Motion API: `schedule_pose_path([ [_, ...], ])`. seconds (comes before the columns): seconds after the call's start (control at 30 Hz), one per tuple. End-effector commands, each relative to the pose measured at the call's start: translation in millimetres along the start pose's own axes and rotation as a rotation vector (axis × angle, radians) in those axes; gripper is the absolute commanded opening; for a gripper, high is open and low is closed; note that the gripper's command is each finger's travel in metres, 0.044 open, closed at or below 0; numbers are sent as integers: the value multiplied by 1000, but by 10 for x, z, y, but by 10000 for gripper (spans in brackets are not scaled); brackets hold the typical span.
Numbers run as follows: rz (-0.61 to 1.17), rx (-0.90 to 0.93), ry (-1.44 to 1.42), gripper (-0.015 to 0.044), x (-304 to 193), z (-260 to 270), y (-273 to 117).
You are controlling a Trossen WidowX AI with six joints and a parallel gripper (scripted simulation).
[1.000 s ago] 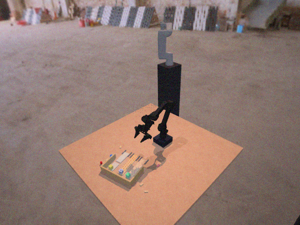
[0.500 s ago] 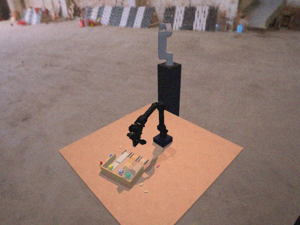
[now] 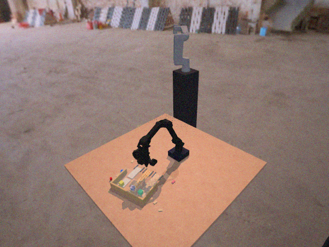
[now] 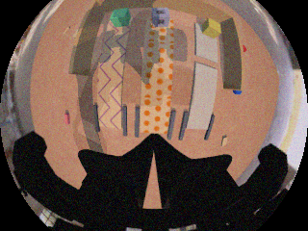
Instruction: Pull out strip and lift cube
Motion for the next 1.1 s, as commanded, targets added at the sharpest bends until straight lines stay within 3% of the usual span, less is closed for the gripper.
schedule_pose_path([
  [0.0, 3, 6, -6, 0, 16, -8, 46],
  [1.07, 3, 6, -6, 0, -13, -17, 575],
])
Point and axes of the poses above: the point midway between the two fingers, 35 mm back from their tips, its own y axis out along the fingers, its own z axis across the jaws, x = y × z, the point moved 9 cm from there along -y, back along the fingers, and after that the axes turned 2 degrees about -y, right-handed, at the moved point
